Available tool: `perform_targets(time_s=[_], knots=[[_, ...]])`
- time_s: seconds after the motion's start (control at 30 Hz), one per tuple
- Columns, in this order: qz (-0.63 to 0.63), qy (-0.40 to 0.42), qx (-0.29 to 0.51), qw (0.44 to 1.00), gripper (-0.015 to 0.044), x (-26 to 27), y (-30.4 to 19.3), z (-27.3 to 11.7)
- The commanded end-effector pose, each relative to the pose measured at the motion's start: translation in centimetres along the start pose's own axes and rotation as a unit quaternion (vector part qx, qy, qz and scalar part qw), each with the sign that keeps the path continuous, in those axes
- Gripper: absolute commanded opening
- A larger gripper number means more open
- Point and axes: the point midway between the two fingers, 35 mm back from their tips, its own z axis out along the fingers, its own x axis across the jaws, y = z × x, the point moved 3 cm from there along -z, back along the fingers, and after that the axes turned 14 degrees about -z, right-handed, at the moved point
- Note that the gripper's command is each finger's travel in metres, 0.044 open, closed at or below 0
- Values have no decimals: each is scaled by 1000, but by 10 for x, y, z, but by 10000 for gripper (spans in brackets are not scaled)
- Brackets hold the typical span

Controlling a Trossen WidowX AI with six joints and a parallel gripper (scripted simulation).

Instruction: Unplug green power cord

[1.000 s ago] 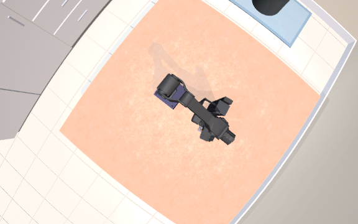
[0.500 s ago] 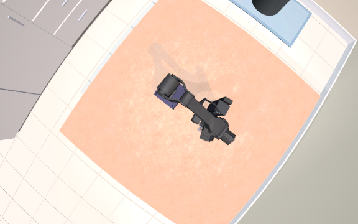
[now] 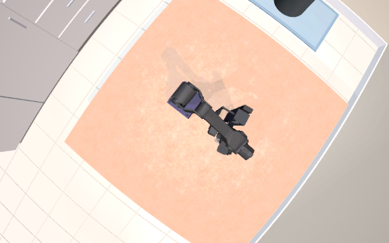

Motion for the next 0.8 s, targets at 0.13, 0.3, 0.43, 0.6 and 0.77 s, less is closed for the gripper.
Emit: perform_targets(time_s=[0.13, 0.3, 0.43, 0.6, 0.77], knots=[[13, -6, -28, 1000, 0, -9, 30, -4], [13, -6, -28, 999, 0, -12, 37, -5], [14, -7, -28, 999, 0, -15, 43, -6], [14, -6, -27, 1000, 105, -13, 32, -3], [14, -6, -27, 1000, 236, -12, 31, -3]])
